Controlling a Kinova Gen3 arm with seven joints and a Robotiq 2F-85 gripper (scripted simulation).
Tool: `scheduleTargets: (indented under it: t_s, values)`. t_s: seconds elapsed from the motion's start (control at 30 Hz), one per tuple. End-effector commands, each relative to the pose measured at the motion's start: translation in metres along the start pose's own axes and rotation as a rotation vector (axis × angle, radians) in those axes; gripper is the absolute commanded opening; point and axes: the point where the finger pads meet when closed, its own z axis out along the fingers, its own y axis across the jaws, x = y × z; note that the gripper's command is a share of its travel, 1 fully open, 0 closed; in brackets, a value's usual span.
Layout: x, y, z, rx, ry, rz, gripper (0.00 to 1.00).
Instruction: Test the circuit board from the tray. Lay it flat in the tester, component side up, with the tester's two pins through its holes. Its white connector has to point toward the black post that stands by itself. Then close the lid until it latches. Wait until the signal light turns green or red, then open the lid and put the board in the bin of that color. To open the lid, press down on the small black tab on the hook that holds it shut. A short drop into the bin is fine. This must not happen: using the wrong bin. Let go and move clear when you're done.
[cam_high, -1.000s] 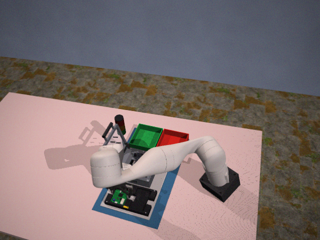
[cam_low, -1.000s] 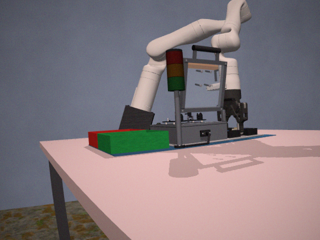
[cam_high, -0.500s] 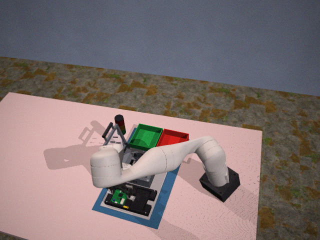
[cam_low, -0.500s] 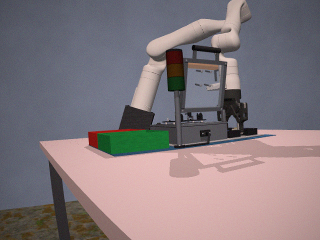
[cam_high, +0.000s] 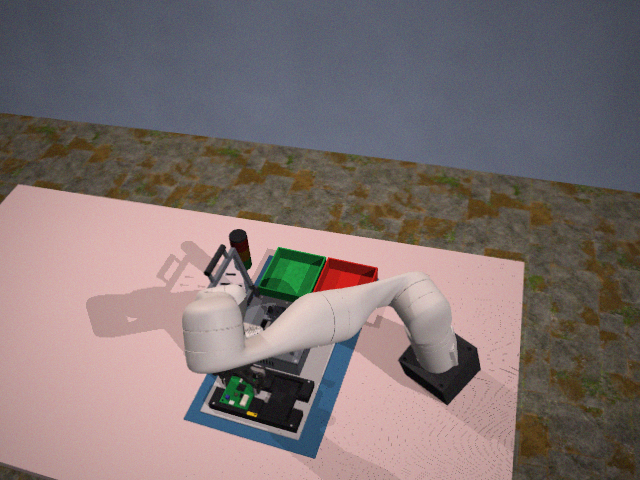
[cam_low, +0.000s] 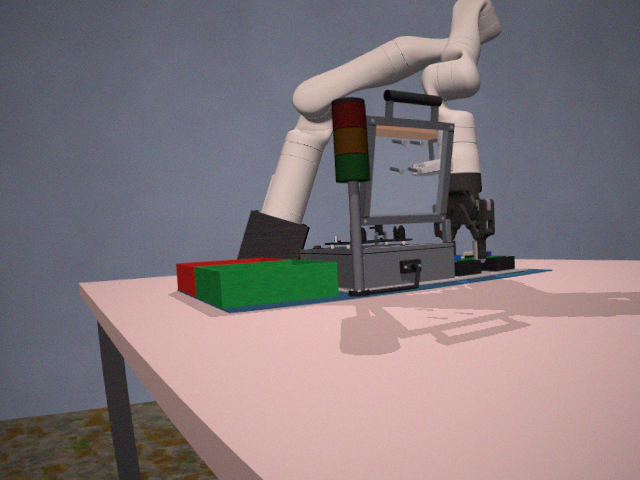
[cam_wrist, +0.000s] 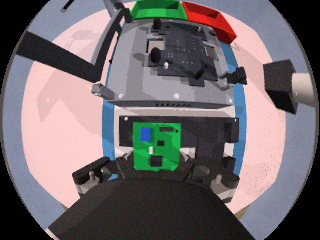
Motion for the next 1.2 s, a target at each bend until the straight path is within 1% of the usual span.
scheduleTargets:
  t_s: [0.0,0.33,0.8,0.93,1.0,1.17]
  values:
    - [-0.001,0.000,-0.008,0.002,-0.002,0.005,0.77]
    - [-0.001,0.000,-0.017,0.002,-0.002,0.001,0.77]
    - [-0.001,0.000,-0.022,0.002,-0.002,-0.003,0.77]
    - [-0.001,0.000,-0.033,0.002,-0.003,0.008,0.77]
    - [0.001,0.003,-0.042,-0.006,0.002,0.005,0.77]
    - [0.000,0.001,-0.066,-0.002,0.000,0.002,0.77]
